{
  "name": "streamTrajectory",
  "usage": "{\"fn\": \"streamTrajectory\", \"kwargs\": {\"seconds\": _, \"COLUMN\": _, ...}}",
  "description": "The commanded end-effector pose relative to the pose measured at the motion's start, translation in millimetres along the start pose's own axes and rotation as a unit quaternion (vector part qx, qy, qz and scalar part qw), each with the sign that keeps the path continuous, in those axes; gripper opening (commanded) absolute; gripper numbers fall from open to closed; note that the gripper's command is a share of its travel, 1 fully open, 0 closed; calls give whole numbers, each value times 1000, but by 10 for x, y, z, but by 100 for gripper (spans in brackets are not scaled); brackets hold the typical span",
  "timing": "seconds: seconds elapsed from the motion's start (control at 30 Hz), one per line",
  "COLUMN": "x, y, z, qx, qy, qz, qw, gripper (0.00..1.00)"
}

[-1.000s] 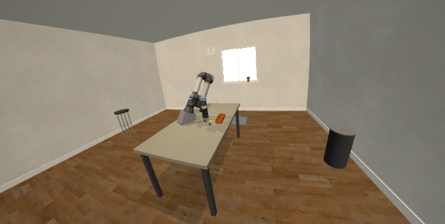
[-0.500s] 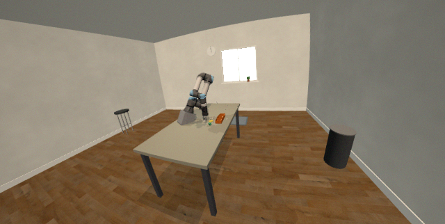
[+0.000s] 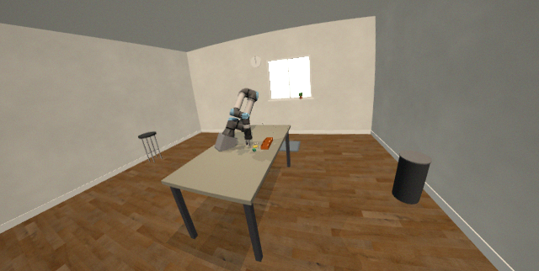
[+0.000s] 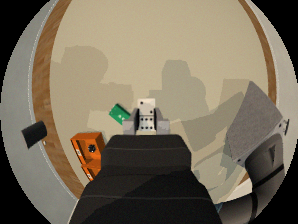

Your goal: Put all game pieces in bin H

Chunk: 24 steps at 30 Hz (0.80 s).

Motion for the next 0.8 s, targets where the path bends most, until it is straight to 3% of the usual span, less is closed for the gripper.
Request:
{"fn": "streamTrajectory", "kwargs": {"seconds": 0.0, "x": -11, "y": 0, "z": -1, "qx": 0, "qy": 0, "qz": 0, "qw": 1000, "gripper": 49}}
{"fn": "streamTrajectory", "kwargs": {"seconds": 0.5, "x": -12, "y": -616, "z": 656, "qx": 0, "qy": 0, "qz": 0, "qw": 1000, "gripper": 49}}
{"fn": "streamTrajectory", "kwargs": {"seconds": 0.63, "x": -13, "y": -677, "z": 722, "qx": 0, "qy": 0, "qz": 0, "qw": 1000, "gripper": 49}}
{"fn": "streamTrajectory", "kwargs": {"seconds": 0.77, "x": -13, "y": -841, "z": 897, "qx": -57, "qy": 0, "qz": 0, "qw": 998, "gripper": 49}}
Point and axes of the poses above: the point where the finger pads meet when closed, its own x axis out along the fingers, its own y axis across the jaws, z = x × y, the point moved 8 cm from there along -x, back along the fingers, and after that the axes turned 10 degrees about x, right-handed, at the moved point
